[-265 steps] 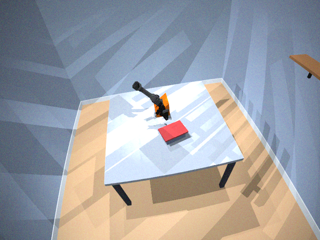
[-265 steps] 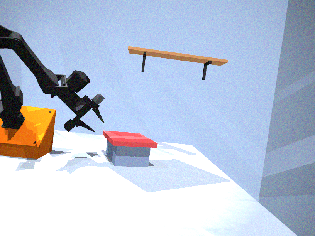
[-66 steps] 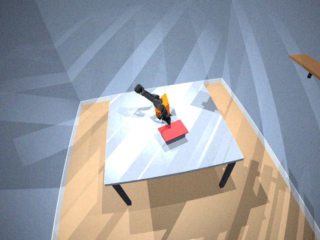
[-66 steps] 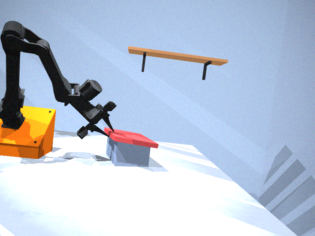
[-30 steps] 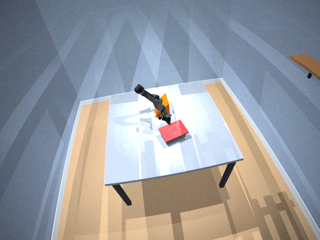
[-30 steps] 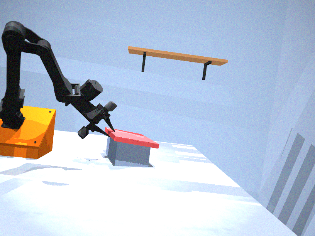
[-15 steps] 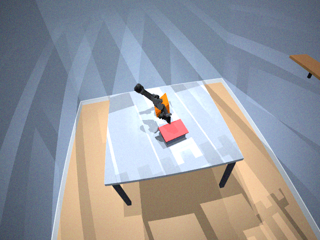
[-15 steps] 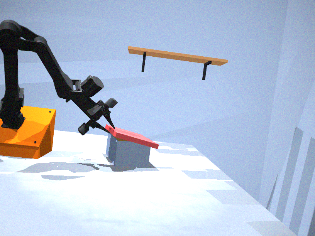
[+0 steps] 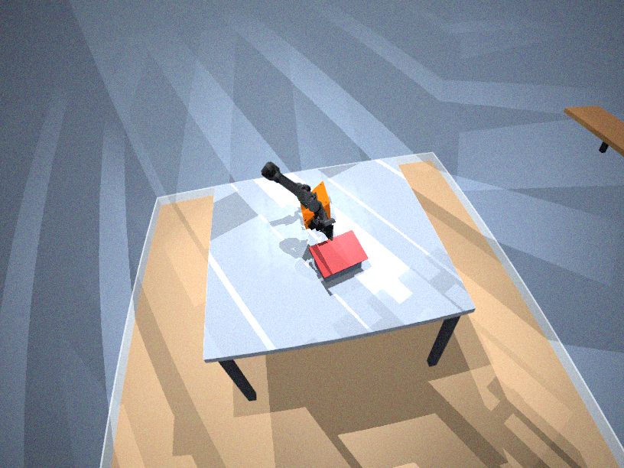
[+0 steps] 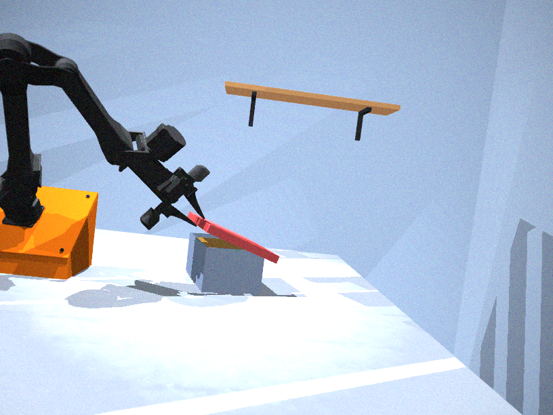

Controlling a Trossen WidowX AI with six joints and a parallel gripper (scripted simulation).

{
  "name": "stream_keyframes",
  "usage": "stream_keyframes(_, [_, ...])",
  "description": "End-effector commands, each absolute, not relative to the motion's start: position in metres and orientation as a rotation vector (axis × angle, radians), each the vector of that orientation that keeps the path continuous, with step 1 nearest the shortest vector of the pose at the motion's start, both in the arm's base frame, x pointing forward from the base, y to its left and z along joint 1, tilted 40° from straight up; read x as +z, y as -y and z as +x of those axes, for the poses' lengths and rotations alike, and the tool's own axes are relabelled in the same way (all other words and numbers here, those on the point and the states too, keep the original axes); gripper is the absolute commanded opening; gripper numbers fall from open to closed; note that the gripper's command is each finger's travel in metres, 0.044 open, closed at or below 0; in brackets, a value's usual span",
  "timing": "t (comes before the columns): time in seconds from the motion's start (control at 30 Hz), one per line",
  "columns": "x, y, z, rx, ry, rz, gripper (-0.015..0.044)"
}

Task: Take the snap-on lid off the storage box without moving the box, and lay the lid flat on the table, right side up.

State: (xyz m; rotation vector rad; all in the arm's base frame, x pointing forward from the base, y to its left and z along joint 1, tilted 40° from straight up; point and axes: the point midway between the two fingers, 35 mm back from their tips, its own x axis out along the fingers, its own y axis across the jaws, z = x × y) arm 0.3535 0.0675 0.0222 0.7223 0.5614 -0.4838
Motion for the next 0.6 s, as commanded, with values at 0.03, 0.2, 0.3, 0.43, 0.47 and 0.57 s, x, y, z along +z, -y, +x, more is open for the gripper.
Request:
stream_keyframes(0.03, [0.03,-0.074,0.357,-0.478,-0.553,0.726,0.0])
stream_keyframes(0.2, [0.034,-0.079,0.36,-0.477,-0.553,0.727,0.0])
stream_keyframes(0.3, [0.037,-0.082,0.362,-0.477,-0.552,0.727,0.0])
stream_keyframes(0.43, [0.041,-0.087,0.365,-0.477,-0.552,0.727,0.0])
stream_keyframes(0.47, [0.042,-0.088,0.366,-0.477,-0.552,0.727,0.0])
stream_keyframes(0.57, [0.044,-0.091,0.368,-0.477,-0.552,0.727,0.0])
